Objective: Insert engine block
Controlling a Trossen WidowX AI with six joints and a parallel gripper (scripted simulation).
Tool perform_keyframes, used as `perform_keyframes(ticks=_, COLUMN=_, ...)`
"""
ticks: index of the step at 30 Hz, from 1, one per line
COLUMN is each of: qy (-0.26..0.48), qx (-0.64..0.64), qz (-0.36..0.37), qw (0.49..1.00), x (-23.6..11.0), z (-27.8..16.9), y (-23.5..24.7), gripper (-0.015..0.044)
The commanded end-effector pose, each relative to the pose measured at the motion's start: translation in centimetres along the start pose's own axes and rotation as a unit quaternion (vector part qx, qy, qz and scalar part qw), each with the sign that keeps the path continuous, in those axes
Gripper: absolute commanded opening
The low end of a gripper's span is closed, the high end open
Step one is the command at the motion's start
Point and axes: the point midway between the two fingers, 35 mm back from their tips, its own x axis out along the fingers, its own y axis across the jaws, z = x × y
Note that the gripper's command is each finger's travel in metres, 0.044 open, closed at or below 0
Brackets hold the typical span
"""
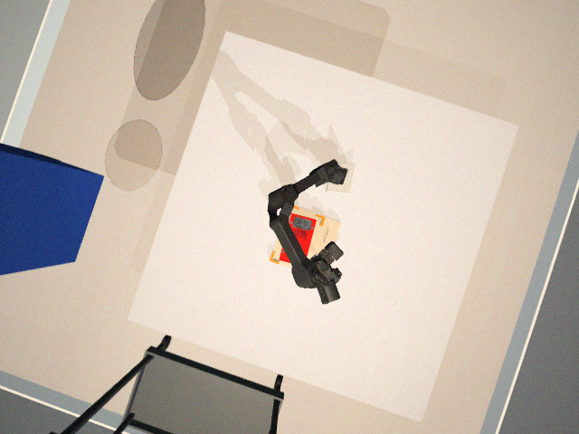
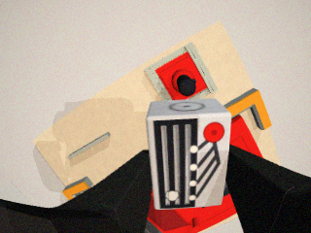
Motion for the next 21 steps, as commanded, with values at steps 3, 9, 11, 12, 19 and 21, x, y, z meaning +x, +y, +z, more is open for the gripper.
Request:
perform_keyframes(ticks=3, qy=0.001, qx=0.091, qz=-0.003, qw=0.996, x=0.7, z=-1.5, y=-0.8, gripper=0.0000)
perform_keyframes(ticks=9, qy=0.002, qx=0.184, qz=-0.005, qw=0.983, x=1.4, z=-3.1, y=-1.6, gripper=0.0000)
perform_keyframes(ticks=11, qy=0.003, qx=0.214, qz=-0.006, qw=0.977, x=1.6, z=-3.7, y=-1.9, gripper=0.0000)
perform_keyframes(ticks=12, qy=0.003, qx=0.229, qz=-0.006, qw=0.973, x=1.8, z=-3.9, y=-2.0, gripper=0.0000)
perform_keyframes(ticks=19, qy=0.005, qx=0.333, qz=-0.009, qw=0.943, x=2.6, z=-5.9, y=-2.8, gripper=0.0000)
perform_keyframes(ticks=21, qy=0.005, qx=0.362, qz=-0.010, qw=0.932, x=2.8, z=-6.4, y=-2.9, gripper=0.0000)
